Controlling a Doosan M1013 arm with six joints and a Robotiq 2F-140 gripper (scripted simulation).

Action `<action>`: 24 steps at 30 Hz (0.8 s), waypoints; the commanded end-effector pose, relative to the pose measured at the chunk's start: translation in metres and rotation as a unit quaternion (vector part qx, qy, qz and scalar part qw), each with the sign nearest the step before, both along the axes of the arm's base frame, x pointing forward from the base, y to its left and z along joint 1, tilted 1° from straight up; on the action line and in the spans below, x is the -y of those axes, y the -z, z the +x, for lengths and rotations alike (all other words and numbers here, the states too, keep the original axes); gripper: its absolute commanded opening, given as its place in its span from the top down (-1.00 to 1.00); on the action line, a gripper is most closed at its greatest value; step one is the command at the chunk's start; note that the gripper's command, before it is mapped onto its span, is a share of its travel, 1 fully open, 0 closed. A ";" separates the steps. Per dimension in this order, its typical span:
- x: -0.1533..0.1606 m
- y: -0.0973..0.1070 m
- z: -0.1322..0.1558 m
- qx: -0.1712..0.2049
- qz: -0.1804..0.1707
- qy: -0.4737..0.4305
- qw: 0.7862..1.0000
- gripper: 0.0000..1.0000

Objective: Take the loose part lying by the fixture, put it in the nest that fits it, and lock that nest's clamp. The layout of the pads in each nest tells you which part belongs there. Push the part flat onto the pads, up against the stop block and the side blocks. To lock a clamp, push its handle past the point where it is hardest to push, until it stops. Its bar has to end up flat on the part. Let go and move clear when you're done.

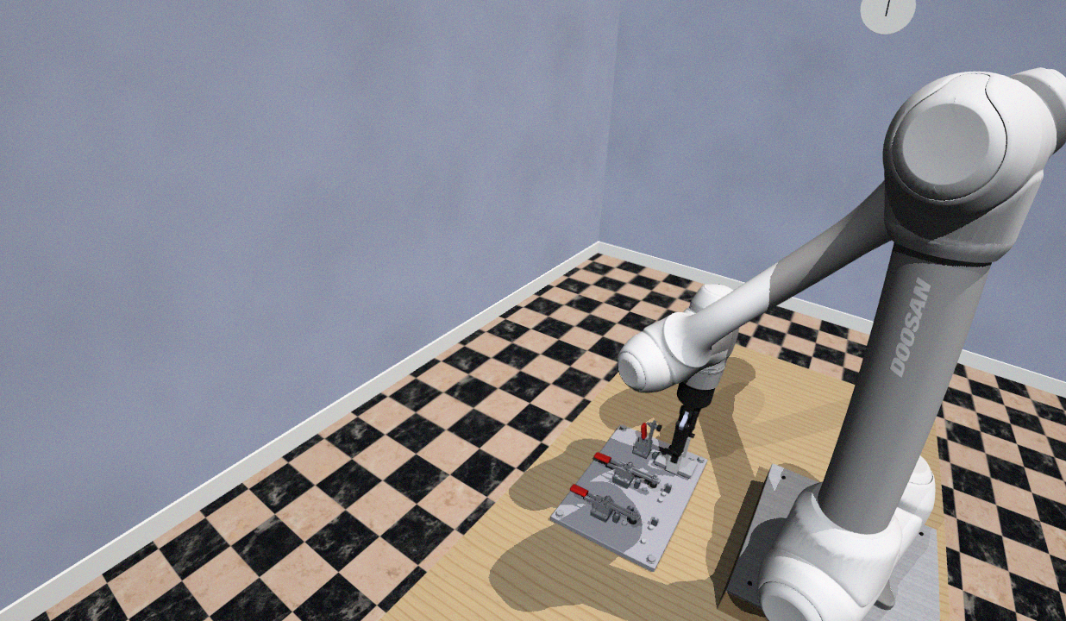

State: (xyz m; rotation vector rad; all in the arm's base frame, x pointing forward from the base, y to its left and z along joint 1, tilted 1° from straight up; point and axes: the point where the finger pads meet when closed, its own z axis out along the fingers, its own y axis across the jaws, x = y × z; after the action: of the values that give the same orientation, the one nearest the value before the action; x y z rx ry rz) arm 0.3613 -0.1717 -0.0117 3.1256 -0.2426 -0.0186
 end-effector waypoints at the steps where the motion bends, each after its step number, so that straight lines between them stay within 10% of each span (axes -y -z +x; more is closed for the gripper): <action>1: 0.000 0.002 -0.001 0.001 0.000 0.001 1.000 0.80; 20: 0.000 0.002 -0.002 0.001 0.000 0.001 1.000 0.80; 21: 0.000 0.002 -0.002 0.001 0.000 0.001 1.000 -0.25; 24: 0.000 0.002 -0.002 0.001 0.000 0.001 1.000 -0.25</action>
State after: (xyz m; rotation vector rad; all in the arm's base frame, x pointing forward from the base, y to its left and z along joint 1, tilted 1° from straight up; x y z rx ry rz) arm 0.3614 -0.1719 -0.0117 3.1252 -0.2426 -0.0177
